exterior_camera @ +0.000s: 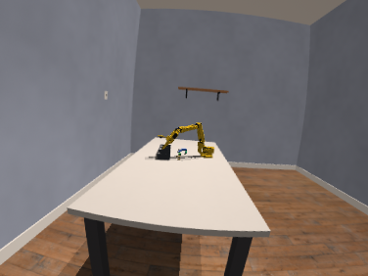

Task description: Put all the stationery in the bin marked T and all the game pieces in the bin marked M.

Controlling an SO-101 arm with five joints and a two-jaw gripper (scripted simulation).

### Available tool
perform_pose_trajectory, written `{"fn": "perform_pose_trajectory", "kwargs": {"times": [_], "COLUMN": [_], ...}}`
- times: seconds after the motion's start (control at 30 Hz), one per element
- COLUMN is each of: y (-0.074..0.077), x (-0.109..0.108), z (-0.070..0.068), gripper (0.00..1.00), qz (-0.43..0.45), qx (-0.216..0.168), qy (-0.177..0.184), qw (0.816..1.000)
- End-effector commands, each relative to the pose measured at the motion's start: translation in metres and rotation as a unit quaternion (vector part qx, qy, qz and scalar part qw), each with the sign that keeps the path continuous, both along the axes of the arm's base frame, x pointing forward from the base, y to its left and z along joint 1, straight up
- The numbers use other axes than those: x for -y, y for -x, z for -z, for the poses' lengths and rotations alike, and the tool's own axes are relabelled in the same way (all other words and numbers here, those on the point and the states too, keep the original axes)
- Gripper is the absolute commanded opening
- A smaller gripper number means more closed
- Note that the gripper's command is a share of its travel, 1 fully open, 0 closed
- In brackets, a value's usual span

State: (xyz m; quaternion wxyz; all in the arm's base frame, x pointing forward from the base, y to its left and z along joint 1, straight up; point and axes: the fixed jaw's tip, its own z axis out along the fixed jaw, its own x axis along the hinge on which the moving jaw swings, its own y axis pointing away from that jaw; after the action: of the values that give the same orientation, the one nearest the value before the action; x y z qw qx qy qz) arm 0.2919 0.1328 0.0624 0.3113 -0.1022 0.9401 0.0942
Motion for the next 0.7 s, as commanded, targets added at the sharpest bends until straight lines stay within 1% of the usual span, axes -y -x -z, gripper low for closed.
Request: {"fn": "perform_pose_trajectory", "kwargs": {"times": [0.0, 0.1, 0.23, 0.3, 0.5, 0.67], "y": [-0.004, -0.005, -0.006, -0.006, -0.006, -0.005], "x": [-0.004, -0.004, -0.005, -0.005, -0.005, -0.004], "z": [-0.024, -0.033, -0.048, -0.048, -0.070, -0.080], "gripper": [1.00, 1.00, 1.00, 1.00, 1.00, 1.00], "qz": [0.000, 0.000, -0.001, -0.001, -0.001, -0.001], "qx": [0.040, 0.054, 0.078, 0.078, 0.112, 0.126], "qy": [-0.020, -0.026, -0.036, -0.036, -0.051, -0.057], "qw": [0.999, 0.998, 0.996, 0.996, 0.992, 0.990]}}
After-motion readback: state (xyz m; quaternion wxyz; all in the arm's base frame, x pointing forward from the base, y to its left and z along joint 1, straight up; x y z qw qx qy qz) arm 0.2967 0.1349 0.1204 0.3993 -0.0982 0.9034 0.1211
